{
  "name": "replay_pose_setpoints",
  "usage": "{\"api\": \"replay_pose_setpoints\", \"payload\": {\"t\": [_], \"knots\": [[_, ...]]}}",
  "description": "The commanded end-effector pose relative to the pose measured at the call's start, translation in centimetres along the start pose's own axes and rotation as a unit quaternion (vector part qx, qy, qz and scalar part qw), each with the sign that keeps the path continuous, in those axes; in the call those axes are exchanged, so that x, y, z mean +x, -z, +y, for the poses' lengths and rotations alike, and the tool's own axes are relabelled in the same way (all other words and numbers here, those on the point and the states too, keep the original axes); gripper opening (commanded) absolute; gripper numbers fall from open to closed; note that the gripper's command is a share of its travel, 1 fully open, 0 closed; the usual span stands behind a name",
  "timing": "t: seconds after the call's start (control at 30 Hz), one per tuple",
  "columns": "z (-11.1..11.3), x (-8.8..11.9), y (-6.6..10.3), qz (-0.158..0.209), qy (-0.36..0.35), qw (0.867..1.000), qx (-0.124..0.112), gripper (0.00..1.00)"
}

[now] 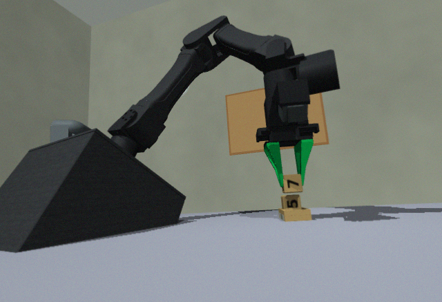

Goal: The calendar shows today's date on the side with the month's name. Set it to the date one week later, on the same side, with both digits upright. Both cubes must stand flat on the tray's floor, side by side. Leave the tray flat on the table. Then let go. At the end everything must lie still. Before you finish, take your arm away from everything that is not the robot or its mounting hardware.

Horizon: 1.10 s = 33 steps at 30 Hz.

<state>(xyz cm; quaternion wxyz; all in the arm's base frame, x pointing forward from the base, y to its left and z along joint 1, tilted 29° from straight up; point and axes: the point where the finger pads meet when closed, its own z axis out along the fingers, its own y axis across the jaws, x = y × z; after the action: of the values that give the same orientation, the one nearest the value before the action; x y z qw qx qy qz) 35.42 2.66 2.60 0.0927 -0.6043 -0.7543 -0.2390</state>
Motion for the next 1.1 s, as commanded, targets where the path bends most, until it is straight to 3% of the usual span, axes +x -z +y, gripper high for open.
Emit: {"api": "replay_pose_setpoints", "payload": {"t": [0.0, 1.07], "knots": [[-0.07, -0.61, 0.15, -0.008, -0.006, 1.000, -0.004, 0.26], [0.27, -1.03, 0.11, -0.009, -0.010, 1.000, -0.004, 0.26]]}}
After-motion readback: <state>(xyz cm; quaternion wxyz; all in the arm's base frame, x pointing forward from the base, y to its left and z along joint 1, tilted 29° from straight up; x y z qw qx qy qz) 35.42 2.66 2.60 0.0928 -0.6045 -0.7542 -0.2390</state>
